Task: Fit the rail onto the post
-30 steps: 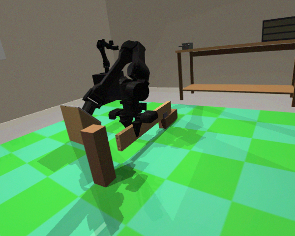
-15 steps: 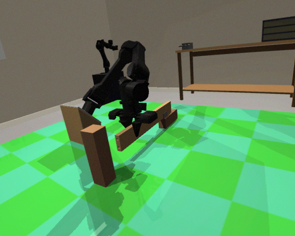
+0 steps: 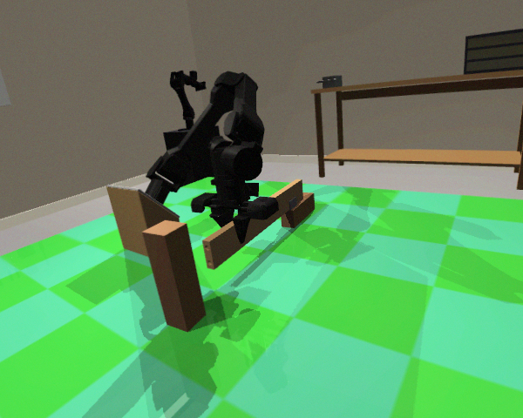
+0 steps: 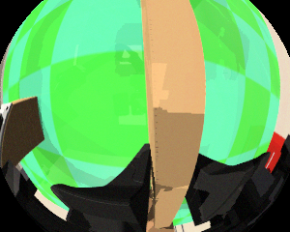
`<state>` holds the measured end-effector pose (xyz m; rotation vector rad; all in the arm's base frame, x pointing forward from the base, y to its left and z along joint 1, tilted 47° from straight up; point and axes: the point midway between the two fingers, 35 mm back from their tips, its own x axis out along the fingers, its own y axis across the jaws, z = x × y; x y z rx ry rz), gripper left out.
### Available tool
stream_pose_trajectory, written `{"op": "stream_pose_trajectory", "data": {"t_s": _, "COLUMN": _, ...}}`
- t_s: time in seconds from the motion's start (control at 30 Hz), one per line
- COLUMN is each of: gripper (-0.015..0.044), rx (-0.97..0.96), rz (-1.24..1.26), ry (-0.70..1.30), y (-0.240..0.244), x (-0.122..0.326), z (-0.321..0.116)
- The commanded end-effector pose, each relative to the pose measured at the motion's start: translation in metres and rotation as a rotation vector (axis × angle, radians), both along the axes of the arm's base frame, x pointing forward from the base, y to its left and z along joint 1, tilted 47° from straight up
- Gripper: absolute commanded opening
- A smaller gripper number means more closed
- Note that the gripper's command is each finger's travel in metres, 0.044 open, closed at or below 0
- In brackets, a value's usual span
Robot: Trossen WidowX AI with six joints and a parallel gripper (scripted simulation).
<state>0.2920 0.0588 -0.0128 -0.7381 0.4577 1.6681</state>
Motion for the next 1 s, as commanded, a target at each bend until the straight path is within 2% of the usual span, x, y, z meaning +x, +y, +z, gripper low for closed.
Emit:
{"op": "stream_pose_trajectory", "data": {"t_s": 0.0, "gripper": 0.0, "rx": -0.001, "rz": -0.005, "ry": -0.003, "y": -0.0036, "x": 0.0013, "z": 0.0}}
{"op": "stream_pose_trajectory", "data": {"t_s": 0.97, "gripper": 0.0, "rx": -0.002, "rz": -0.005, "ry": -0.004, "y": -0.0088, "x": 0.0034, "z": -0.0063}}
